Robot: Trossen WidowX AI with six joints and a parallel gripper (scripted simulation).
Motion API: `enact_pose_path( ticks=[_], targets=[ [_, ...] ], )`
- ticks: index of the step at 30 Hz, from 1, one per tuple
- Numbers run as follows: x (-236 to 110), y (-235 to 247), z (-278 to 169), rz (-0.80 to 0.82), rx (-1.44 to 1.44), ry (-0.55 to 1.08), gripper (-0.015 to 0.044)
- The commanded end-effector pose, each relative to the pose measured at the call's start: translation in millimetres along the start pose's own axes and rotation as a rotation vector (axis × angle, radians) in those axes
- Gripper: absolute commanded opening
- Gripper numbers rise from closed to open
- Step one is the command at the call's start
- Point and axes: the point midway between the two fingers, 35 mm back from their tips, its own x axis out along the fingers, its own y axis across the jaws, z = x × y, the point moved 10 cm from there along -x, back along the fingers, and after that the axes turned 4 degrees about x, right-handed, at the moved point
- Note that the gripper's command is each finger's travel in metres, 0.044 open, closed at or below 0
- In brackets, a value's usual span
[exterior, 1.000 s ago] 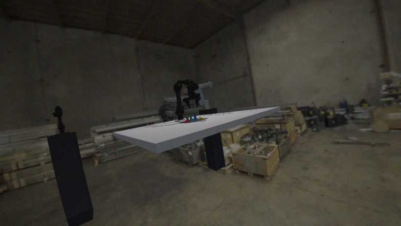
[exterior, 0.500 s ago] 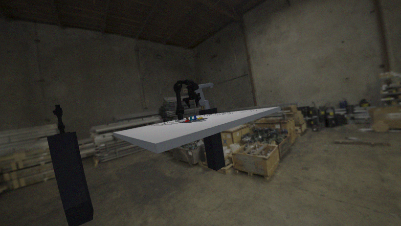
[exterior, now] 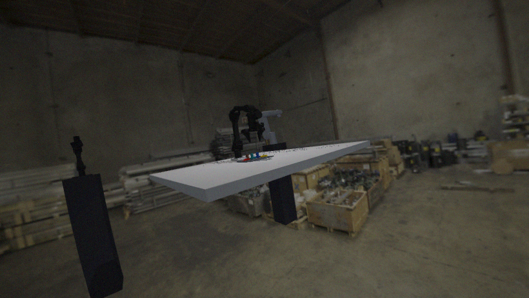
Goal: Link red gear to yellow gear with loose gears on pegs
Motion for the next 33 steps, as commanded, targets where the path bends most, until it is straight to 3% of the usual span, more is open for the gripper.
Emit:
enact_pose_path(
  ticks=[1,10,18,27,33],
  targets=[
    [-0.4,-0.1,-0.2,0.000,-0.003,0.000,0.0440],
    [-2.1,10.2,0.0,0.000,-0.005,0.000,0.0440],
    [-19.1,110.4,-17.8,0.004,-0.015,-0.004,0.0440],
    [-40.7,219.7,-89.1,0.017,-0.005,0.006,0.0440],
    [-44.2,234.1,-105.2,0.019,-0.003,0.009,0.0440]
  ],
)
